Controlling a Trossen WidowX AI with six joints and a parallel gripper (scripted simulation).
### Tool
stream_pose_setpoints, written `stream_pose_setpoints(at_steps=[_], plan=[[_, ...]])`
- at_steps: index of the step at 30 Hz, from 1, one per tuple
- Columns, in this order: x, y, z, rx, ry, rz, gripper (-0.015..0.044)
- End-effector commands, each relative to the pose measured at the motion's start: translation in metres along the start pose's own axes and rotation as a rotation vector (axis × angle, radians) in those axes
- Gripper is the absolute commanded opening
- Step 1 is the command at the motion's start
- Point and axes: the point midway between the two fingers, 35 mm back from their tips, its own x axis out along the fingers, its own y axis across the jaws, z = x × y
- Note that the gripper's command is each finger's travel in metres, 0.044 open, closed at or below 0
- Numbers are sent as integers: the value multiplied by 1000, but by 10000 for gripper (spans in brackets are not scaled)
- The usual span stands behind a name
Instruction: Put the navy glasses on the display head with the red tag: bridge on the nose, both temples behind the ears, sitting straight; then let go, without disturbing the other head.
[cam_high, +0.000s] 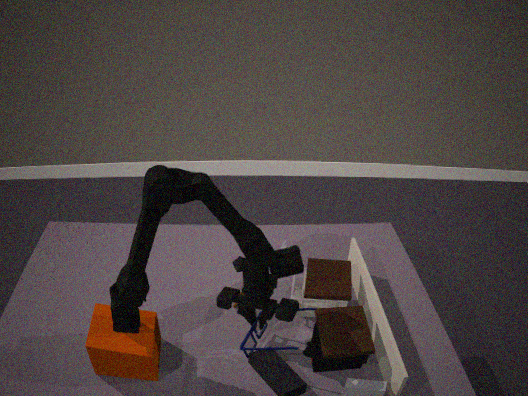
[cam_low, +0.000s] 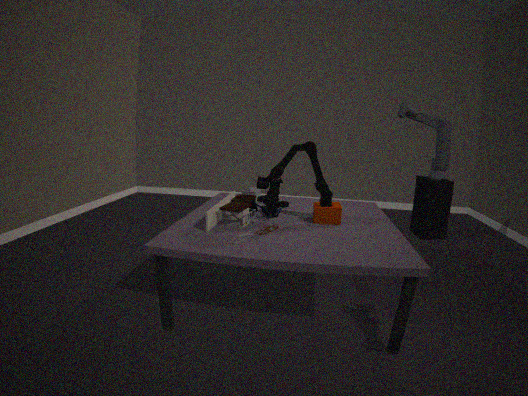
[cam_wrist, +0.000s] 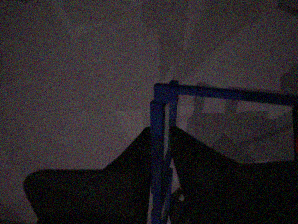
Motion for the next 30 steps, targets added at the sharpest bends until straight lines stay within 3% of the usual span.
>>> stream_pose_setpoints(at_steps=[1, 30], plan=[[10, 13, -8, -4, 28, 51, 0], [10, 13, -8, -4, 28, 51, 0]])
